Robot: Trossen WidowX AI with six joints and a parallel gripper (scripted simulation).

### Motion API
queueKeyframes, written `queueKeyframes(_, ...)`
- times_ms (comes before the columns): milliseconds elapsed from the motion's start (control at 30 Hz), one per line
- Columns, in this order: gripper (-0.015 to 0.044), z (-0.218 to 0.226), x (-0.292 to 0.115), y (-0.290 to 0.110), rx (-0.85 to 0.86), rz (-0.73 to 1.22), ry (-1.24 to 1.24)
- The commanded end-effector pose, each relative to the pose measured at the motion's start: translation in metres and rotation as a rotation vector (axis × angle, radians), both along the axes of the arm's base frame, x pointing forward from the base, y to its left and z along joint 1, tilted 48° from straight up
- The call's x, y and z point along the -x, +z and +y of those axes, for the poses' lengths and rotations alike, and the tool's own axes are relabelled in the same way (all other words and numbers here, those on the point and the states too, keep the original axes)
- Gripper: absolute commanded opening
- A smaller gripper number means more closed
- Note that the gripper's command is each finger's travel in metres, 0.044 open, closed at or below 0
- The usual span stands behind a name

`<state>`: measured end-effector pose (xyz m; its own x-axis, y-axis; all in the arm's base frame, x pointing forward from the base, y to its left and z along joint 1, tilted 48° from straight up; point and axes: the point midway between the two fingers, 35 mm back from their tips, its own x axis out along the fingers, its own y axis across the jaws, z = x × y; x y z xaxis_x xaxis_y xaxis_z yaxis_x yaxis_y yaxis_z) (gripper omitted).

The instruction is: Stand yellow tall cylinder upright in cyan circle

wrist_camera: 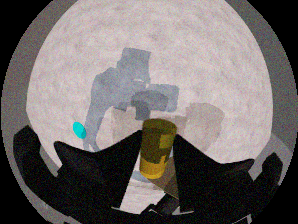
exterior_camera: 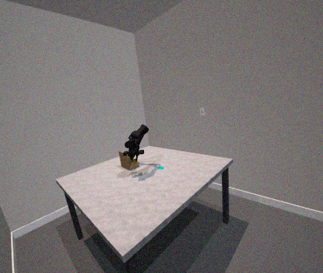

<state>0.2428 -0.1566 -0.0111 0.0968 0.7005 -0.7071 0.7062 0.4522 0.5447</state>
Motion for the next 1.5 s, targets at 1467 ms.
queueKeyframes(1467, 0.0105, 0.074, -0.071, 0.106, 0.028, -0.169, 0.145)
